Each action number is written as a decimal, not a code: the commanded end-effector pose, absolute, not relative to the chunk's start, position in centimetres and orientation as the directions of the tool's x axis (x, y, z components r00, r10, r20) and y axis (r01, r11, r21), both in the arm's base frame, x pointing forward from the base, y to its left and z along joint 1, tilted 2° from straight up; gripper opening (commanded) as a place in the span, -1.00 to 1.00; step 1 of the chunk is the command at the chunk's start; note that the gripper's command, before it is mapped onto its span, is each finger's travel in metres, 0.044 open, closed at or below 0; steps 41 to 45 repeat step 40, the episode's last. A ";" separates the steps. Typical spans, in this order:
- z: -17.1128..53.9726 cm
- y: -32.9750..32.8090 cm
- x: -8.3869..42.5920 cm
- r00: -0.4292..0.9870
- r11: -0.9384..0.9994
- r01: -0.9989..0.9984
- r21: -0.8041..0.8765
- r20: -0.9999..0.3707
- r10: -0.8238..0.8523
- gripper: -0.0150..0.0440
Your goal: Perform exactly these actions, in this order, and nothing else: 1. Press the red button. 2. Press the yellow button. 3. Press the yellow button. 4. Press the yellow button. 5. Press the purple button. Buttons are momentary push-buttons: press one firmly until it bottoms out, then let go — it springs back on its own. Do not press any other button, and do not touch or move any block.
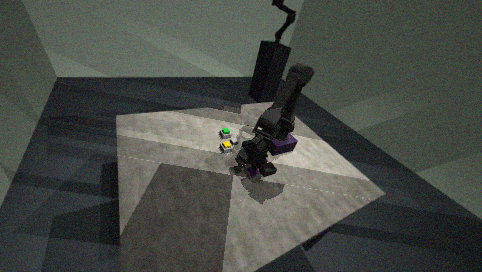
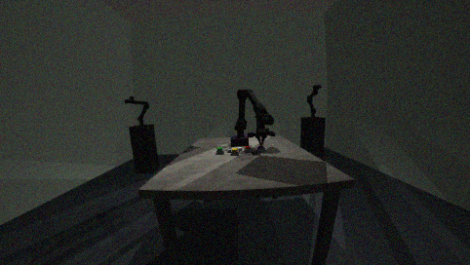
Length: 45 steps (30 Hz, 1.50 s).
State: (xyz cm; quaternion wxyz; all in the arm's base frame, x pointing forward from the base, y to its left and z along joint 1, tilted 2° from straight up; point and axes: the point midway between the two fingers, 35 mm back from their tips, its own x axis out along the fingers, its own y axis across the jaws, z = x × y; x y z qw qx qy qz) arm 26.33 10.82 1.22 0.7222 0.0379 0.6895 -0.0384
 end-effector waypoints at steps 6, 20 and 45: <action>0.7 10.7 26.2 0.042 0.994 0.112 -0.007 -0.999 -0.012 -0.42; 0.7 10.7 26.2 0.042 0.994 0.112 -0.007 -0.999 -0.012 -0.42; 10.1 17.6 26.1 0.043 0.994 0.112 -0.001 -0.999 -0.005 0.64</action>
